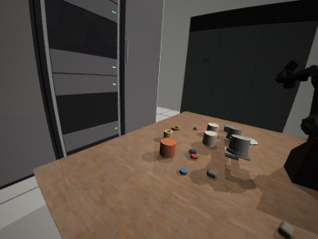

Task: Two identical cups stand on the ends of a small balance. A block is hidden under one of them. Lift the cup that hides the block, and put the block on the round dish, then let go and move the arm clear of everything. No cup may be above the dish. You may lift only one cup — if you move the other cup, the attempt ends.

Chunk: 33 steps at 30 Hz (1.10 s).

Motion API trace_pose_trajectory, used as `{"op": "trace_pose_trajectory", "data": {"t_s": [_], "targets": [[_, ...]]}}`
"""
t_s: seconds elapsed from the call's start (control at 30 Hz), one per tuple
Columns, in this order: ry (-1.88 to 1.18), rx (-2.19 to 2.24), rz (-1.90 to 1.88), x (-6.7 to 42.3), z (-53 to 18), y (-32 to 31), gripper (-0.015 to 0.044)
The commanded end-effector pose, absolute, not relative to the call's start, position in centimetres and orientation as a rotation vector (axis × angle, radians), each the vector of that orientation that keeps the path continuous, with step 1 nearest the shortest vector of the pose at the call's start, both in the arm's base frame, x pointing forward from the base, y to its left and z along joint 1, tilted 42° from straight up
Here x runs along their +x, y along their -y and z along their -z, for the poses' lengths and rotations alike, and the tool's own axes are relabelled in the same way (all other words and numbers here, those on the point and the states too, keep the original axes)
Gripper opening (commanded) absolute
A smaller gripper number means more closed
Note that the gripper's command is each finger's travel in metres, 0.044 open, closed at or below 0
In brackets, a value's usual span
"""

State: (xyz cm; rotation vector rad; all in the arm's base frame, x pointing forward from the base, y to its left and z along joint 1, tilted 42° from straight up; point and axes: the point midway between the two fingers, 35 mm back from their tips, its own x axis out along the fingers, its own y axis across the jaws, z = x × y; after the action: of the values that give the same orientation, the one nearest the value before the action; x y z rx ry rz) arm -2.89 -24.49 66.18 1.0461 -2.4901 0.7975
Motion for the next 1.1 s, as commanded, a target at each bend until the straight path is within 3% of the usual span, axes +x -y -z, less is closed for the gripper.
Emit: {"op": "trace_pose_trajectory", "data": {"t_s": [0.0,0.53,1.07], "targets": [[2.49,1.05,-0.792,-2.8,-66.1,24.6,0.0426],[2.387,1.364,-0.248,5.8,-61.7,28.5,0.044],[2.045,1.573,0.267,15.5,-56.0,28.9,0.044]]}}
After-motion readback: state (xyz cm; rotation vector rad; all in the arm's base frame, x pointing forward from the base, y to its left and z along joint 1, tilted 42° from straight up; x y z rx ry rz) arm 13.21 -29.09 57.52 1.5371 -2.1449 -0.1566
